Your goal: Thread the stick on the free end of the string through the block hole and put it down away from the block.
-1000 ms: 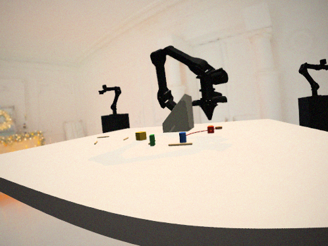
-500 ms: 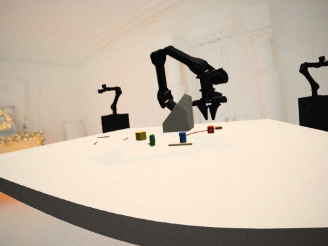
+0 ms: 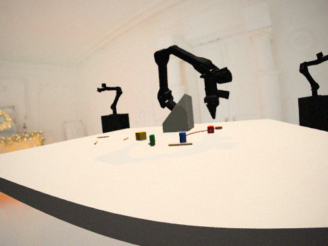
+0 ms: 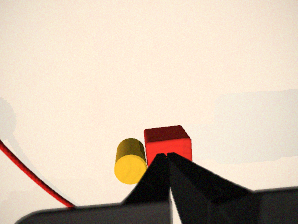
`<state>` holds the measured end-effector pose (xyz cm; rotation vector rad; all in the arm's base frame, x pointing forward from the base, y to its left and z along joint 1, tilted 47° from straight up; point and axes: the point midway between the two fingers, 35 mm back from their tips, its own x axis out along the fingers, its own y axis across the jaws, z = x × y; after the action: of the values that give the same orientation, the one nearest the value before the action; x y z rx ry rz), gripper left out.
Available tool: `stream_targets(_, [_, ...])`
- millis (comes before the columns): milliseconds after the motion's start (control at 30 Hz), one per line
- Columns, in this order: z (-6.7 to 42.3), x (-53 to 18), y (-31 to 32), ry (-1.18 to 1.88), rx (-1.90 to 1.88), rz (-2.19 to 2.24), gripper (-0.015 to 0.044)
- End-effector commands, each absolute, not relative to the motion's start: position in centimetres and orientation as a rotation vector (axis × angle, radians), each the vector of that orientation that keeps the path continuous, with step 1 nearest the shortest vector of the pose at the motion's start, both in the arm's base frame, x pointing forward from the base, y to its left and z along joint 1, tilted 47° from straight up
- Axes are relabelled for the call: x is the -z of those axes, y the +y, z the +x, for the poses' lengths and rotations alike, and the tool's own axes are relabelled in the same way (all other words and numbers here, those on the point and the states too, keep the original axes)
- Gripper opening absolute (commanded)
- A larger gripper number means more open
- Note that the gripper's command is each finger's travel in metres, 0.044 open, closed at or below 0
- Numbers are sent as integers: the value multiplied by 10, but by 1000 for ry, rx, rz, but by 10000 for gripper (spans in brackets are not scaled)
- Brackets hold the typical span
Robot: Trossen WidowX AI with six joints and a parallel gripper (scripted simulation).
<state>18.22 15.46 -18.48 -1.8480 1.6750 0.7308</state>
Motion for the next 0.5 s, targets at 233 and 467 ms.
stream_targets(233, [159, 207, 172, 1556, 285, -966, 0])
stream_targets(467, [153, 213, 176, 1449, 532, -698, 0])
